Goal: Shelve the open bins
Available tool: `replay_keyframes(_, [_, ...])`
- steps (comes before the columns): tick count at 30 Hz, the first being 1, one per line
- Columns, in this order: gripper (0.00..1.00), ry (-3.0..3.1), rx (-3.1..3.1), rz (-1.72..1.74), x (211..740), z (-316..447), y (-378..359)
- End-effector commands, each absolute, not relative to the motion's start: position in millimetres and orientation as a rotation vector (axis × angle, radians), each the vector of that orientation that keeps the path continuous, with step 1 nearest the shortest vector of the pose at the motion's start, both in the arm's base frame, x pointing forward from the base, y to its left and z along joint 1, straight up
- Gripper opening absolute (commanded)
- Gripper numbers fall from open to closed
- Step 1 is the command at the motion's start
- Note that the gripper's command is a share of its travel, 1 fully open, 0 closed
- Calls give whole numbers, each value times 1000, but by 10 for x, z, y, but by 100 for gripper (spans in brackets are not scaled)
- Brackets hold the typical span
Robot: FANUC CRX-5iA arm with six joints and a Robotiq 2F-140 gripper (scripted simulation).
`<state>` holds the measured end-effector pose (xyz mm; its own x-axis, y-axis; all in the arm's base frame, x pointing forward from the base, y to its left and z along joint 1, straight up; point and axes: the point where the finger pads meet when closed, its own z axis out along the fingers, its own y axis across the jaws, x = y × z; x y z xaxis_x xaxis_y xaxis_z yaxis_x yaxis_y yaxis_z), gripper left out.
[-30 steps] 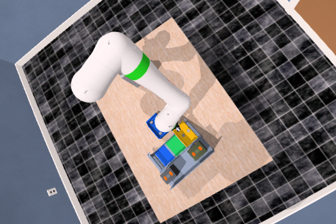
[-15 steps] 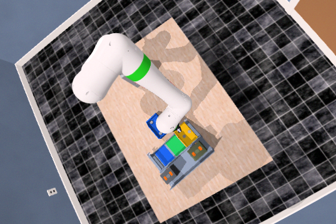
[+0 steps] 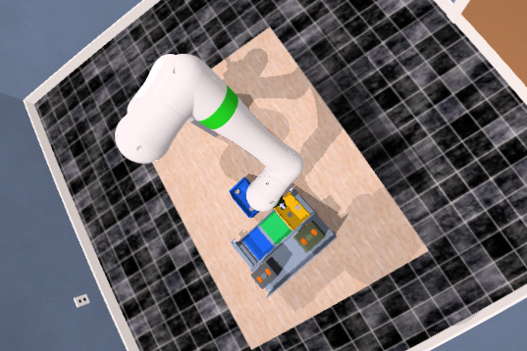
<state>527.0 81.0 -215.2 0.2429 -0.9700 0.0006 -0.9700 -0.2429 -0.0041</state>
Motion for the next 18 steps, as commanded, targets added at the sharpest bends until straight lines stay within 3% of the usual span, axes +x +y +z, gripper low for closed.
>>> replay_keyframes(1, [0, 1931, -2474, -5, 5294, -2150, 815])
replay_keyframes(18, [0, 1931, -2474, -5, 5375, -2150, 835])
